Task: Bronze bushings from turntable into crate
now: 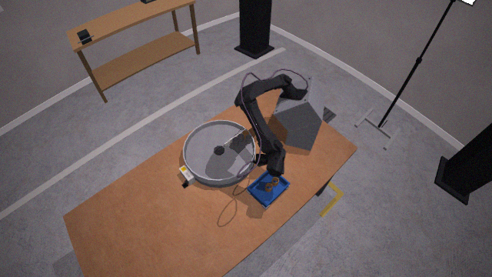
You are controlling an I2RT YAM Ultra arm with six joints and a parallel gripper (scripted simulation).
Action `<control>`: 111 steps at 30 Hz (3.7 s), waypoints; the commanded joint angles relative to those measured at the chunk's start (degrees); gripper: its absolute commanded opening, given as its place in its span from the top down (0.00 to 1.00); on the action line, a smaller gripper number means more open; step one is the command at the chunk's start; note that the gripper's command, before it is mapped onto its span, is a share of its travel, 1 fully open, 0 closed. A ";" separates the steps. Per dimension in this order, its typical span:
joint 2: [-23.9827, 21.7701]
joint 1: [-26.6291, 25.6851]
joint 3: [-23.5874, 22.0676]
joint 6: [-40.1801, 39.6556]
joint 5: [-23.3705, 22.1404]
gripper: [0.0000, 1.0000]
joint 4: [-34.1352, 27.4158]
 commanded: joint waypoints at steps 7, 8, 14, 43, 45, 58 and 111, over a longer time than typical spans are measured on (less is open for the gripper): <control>-16.38 -7.09 -19.43 -9.06 0.69 0.85 10.56; -16.38 -7.09 -19.43 -9.06 0.69 0.85 10.56; -33.53 -19.40 -37.02 -23.72 -0.49 0.85 20.01; -51.20 -34.53 -47.72 -45.06 -8.66 0.85 29.32; -51.20 -34.53 -47.72 -45.07 -8.66 0.85 29.32; -51.20 -34.53 -47.72 -45.05 -8.66 0.85 29.27; -51.44 -34.83 -46.24 -45.43 -8.84 0.85 28.29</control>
